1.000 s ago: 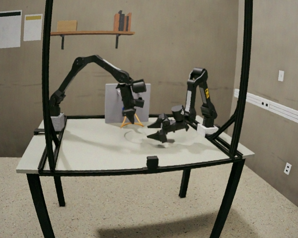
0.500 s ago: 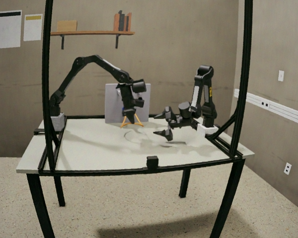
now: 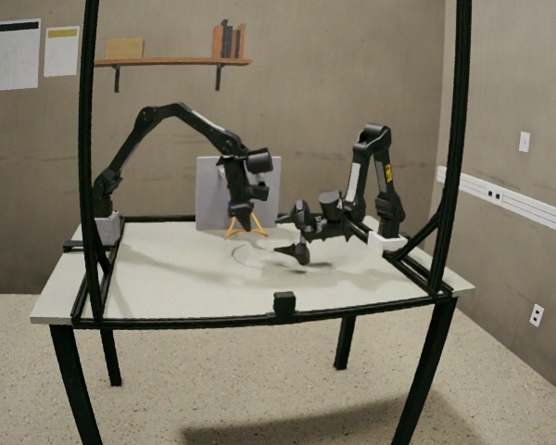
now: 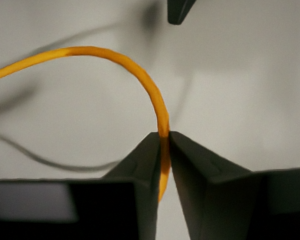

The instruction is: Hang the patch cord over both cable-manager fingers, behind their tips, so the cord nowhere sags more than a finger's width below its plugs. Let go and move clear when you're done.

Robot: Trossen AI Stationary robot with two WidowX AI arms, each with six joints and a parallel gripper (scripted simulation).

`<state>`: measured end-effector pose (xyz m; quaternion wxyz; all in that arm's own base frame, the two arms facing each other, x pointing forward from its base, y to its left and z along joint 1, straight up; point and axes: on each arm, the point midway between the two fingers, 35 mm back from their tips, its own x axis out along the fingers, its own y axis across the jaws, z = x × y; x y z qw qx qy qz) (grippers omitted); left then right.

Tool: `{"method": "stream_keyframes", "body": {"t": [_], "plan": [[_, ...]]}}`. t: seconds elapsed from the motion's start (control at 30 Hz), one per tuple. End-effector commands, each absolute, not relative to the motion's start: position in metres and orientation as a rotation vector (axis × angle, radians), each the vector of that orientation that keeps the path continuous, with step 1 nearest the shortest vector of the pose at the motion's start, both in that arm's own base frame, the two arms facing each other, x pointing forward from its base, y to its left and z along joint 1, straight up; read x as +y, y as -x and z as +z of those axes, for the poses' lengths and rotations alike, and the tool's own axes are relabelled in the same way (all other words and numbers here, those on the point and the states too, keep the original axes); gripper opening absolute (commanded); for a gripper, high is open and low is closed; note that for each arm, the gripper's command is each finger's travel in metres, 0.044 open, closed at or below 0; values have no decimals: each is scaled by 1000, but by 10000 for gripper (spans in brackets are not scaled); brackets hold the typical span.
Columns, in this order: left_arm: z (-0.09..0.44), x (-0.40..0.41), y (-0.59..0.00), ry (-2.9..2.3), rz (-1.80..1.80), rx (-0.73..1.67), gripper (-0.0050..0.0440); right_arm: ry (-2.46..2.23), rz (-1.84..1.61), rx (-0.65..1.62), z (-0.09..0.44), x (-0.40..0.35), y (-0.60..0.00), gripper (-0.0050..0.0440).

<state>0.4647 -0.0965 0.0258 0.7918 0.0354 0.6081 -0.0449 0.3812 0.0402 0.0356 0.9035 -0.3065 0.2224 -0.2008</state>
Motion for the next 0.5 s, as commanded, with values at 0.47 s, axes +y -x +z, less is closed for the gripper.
{"method": "stream_keyframes", "body": {"t": [0.47], "plan": [[42, -98, -470, -70, -101, 1271, 20, 629, -415, 421, 33, 14, -428, 440]]}}
